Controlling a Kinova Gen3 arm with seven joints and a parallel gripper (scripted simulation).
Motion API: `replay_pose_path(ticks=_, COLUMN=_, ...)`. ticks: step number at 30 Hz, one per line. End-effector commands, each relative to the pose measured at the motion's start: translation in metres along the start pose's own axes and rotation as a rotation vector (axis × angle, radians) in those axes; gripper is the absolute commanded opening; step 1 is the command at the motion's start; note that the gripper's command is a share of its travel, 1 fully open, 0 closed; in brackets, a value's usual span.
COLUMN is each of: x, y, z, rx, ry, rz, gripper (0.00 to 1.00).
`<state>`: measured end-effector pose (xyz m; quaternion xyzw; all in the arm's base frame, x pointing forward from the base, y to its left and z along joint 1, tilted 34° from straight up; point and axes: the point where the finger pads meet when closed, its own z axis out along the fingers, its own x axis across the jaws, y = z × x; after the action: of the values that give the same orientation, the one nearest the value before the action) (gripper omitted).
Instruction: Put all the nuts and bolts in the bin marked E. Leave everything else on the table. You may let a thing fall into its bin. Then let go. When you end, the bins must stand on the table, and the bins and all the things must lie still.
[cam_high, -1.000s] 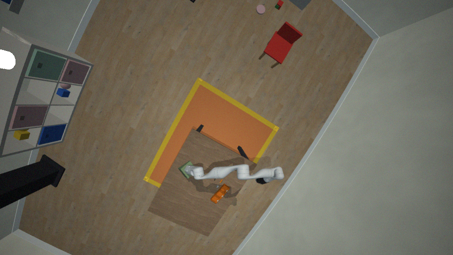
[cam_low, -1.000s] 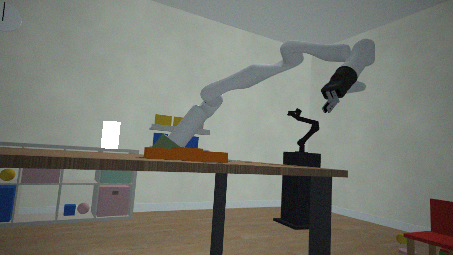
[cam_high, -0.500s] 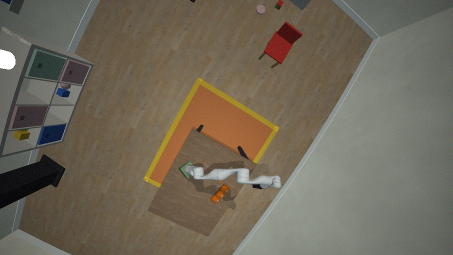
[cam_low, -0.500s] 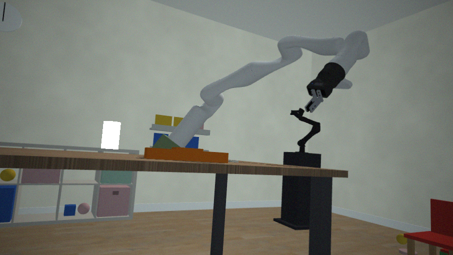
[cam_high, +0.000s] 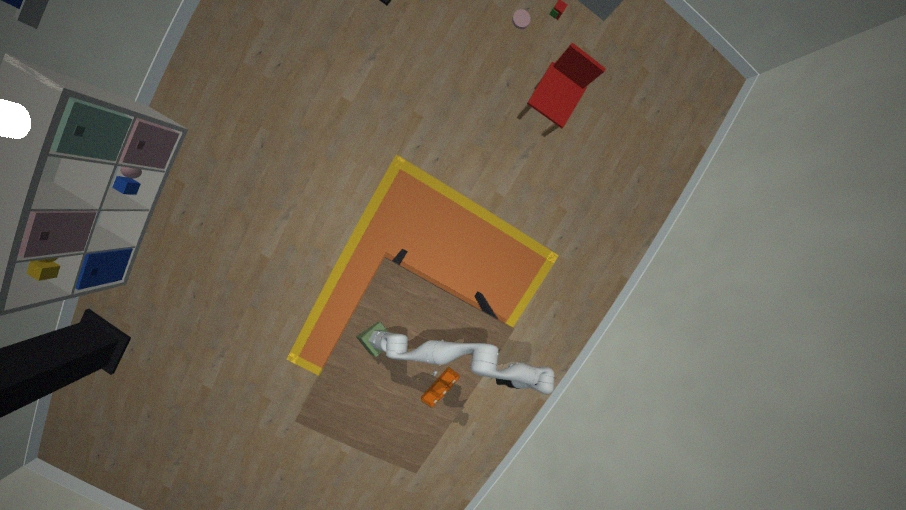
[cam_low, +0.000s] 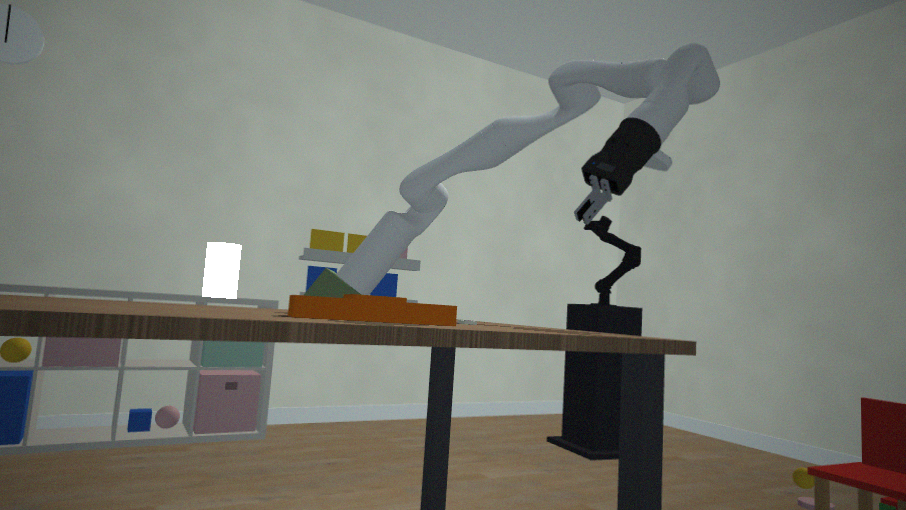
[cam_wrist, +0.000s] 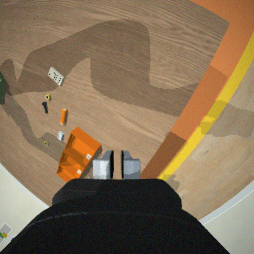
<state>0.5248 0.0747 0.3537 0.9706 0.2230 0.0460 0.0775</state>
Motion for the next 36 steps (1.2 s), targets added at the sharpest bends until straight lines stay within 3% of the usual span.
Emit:
replay_pose_path(ticks=1, x=-0.009, y=0.013, z=0.003, rx=0.005, ry=-0.008, rz=0.018, gripper=0.31)
replay_pose_path(ticks=2, x=-0.015, y=0.016, z=0.008, rx=0.03, ry=-0.014, rz=-0.024, gripper=0.31)
replay_pose_path(ticks=5, x=-0.021, y=0.018, z=0.012, rx=0.036, ry=-0.015, rz=-0.036, gripper=0.31)
replay_pose_path(ticks=7, x=-0.033, y=0.023, z=0.021, rx=0.069, ry=-0.019, rz=-0.088, gripper=0.31)
replay_pose_path(ticks=10, x=-0.033, y=0.023, z=0.021, rx=0.069, ry=-0.019, rz=-0.088, gripper=0.31)
replay_pose_path(ticks=11, x=-0.04, y=0.026, z=0.025, rx=0.095, ry=-0.019, rz=-0.131, gripper=0.31)
replay_pose_path(ticks=13, x=-0.045, y=0.028, z=0.029, rx=0.101, ry=-0.019, rz=-0.14, gripper=0.31)
replay_pose_path(ticks=14, x=-0.052, y=0.03, z=0.033, rx=0.128, ry=-0.015, rz=-0.182, gripper=0.31)
replay_pose_path(ticks=17, x=-0.057, y=0.032, z=0.036, rx=0.133, ry=-0.015, rz=-0.191, gripper=0.31)
replay_pose_path(ticks=18, x=-0.064, y=0.034, z=0.04, rx=0.16, ry=-0.009, rz=-0.233, gripper=0.31)
replay_pose_path(ticks=20, x=-0.069, y=0.035, z=0.043, rx=0.165, ry=-0.007, rz=-0.241, gripper=0.31)
replay_pose_path(ticks=21, x=-0.076, y=0.037, z=0.047, rx=0.191, ry=0.002, rz=-0.282, gripper=0.31)
replay_pose_path(ticks=23, x=-0.081, y=0.038, z=0.05, rx=0.196, ry=0.004, rz=-0.289, gripper=0.31)
replay_pose_path(ticks=24, x=-0.088, y=0.04, z=0.054, rx=0.221, ry=0.016, rz=-0.33, gripper=0.31)
replay_pose_path(ticks=27, x=-0.092, y=0.041, z=0.056, rx=0.225, ry=0.018, rz=-0.337, gripper=0.31)
replay_pose_path(ticks=28, x=-0.099, y=0.042, z=0.06, rx=0.25, ry=0.033, rz=-0.378, gripper=0.31)
replay_pose_path(ticks=30, x=-0.104, y=0.043, z=0.062, rx=0.253, ry=0.035, rz=-0.383, gripper=0.31)
replay_pose_path(ticks=31, x=-0.111, y=0.044, z=0.066, rx=0.277, ry=0.054, rz=-0.423, gripper=0.31)
replay_pose_path(ticks=36, x=-0.126, y=0.046, z=0.073, rx=0.304, ry=0.08, rz=-0.473, gripper=0.31)
